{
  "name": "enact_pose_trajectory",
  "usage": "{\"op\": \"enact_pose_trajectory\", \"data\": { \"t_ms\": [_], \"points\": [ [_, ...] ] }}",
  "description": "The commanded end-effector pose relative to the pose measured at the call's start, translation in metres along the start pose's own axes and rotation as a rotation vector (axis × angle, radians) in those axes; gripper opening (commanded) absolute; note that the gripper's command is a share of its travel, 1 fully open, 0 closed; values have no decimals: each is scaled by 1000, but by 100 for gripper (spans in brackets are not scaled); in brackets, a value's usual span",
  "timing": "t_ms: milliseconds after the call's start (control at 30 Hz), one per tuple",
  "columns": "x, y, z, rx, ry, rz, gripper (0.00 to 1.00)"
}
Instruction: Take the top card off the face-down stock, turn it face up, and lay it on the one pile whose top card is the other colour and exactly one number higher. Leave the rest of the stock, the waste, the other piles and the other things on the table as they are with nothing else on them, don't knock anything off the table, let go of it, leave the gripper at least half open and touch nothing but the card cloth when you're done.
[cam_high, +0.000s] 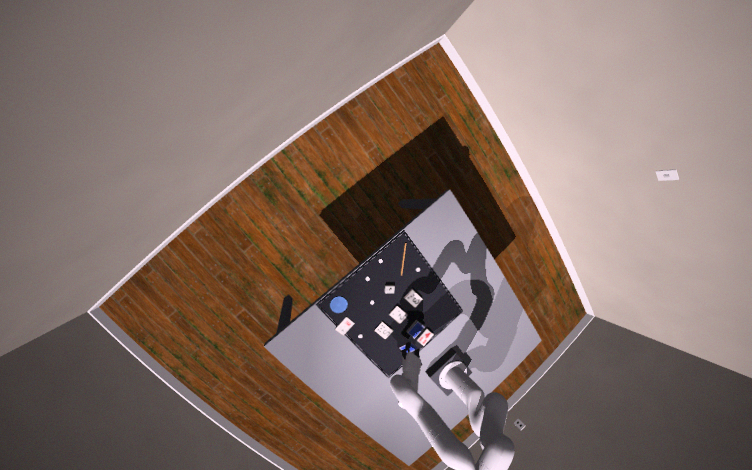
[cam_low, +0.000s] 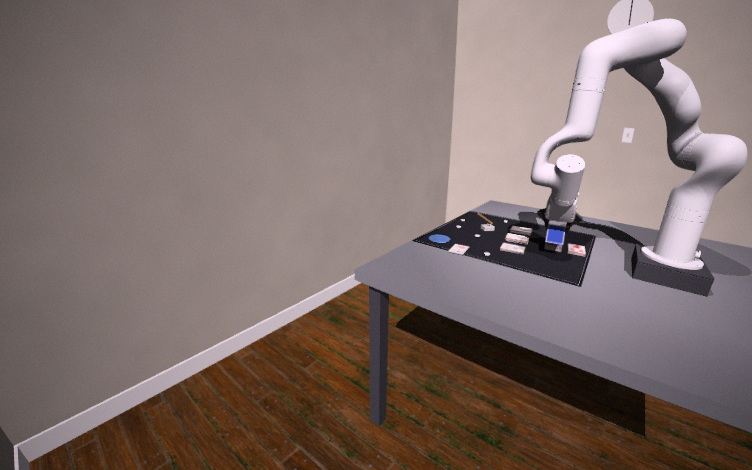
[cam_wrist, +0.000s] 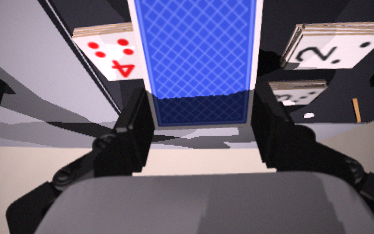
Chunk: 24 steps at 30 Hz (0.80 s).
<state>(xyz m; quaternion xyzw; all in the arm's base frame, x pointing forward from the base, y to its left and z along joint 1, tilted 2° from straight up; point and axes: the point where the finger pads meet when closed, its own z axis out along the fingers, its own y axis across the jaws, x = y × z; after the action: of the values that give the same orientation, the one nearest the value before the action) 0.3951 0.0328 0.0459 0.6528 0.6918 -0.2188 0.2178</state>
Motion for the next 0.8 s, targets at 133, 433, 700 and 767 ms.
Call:
{"op": "enact_pose_trajectory", "data": {
  "t_ms": [133, 433, 700, 767],
  "points": [
    [4, 1, 0, -4, -253, 3, 63],
    [8, 1, 1, -4, -486, 3, 63],
    [11, 1, 3, -3, -696, 4, 63],
    [12, 1, 4, -3, -742, 4, 63]
  ]
}}
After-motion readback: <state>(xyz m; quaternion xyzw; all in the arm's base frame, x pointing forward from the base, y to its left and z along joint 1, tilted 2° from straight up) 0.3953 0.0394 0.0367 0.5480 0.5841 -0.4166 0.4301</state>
